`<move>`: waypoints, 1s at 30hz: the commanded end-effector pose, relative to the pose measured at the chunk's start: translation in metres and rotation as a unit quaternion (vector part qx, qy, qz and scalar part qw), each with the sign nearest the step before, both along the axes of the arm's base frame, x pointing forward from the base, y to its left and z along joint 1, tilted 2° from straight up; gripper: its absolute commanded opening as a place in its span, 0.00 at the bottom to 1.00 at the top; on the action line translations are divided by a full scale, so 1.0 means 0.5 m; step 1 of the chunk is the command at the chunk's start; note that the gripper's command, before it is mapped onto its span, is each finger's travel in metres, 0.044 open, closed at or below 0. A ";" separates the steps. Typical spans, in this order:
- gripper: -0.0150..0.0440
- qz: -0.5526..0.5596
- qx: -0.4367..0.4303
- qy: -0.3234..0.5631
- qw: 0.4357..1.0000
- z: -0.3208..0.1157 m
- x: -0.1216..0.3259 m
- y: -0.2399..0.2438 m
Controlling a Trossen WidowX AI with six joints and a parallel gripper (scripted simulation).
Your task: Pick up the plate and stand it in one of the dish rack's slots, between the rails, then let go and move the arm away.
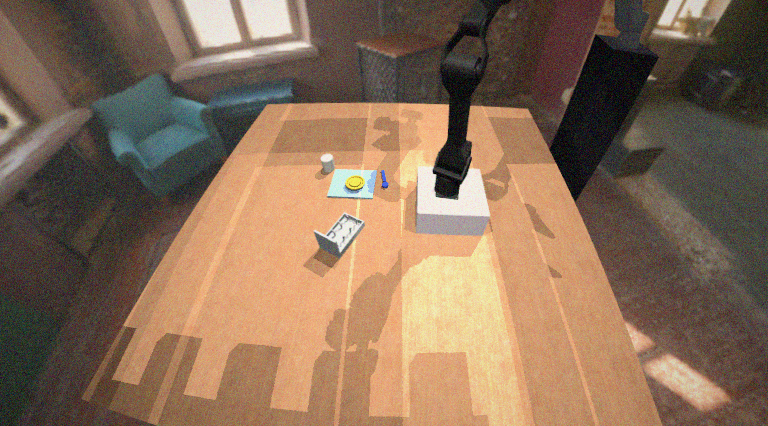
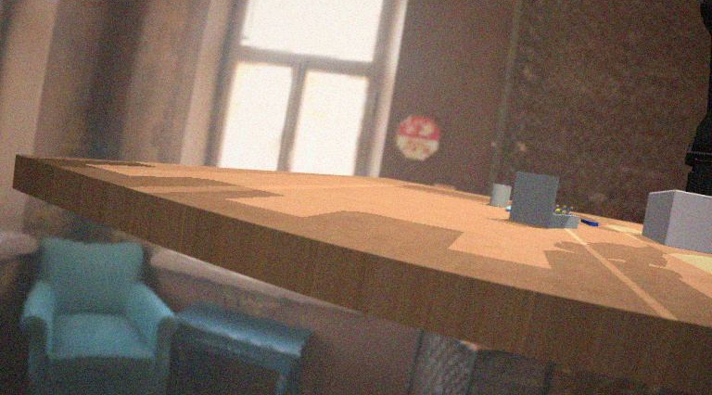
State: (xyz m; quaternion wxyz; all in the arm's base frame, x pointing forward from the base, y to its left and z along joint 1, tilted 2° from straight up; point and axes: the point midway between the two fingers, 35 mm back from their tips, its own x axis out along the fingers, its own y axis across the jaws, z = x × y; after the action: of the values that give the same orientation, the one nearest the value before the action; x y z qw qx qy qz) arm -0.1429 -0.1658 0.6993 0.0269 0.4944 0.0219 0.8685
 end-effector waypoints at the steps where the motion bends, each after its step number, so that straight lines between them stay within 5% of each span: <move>1: 0.93 0.002 0.002 0.000 1.000 -0.001 0.000 -0.003; 30: 0.93 0.300 0.299 -0.034 0.905 -0.218 0.202 -0.425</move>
State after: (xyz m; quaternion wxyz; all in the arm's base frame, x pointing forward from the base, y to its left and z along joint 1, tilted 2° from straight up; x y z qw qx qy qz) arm -0.0575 -0.3604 0.6074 -0.3448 0.4296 -0.0797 0.8308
